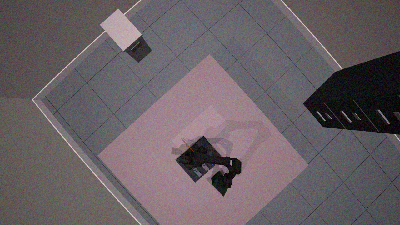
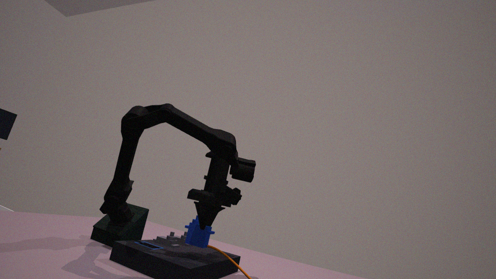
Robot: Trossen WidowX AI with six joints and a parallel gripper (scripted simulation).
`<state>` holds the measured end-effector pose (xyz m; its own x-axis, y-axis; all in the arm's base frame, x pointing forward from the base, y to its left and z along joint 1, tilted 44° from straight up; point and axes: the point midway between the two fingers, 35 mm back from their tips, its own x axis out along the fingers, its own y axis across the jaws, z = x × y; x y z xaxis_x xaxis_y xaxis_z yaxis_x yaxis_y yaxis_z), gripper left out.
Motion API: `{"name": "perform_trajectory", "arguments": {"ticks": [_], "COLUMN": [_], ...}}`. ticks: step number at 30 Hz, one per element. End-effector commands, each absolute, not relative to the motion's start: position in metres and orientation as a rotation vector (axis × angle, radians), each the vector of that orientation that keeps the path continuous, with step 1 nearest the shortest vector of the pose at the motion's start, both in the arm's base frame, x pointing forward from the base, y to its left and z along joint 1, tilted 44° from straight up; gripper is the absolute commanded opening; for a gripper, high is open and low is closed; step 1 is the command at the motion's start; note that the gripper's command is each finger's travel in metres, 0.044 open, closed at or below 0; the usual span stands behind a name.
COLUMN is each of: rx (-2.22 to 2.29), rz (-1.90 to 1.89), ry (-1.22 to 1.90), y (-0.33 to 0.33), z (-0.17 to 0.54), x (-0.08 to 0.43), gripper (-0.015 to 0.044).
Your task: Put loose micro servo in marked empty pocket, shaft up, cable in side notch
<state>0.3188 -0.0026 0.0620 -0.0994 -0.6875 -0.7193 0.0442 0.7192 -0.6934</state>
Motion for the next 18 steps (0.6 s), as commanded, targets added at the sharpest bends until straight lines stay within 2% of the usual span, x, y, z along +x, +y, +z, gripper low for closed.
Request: {"name": "perform_trajectory", "arguments": {"ticks": [1, 18], "rx": [-0.531, -0.532], "rz": [-0.668, -0.667], "ry": [1.559, 1.561], "y": [-0.001, -0.003], "z": [0.064, 0.07], "x": [0.318, 0.283], "gripper": [0.0, 0.0]}}
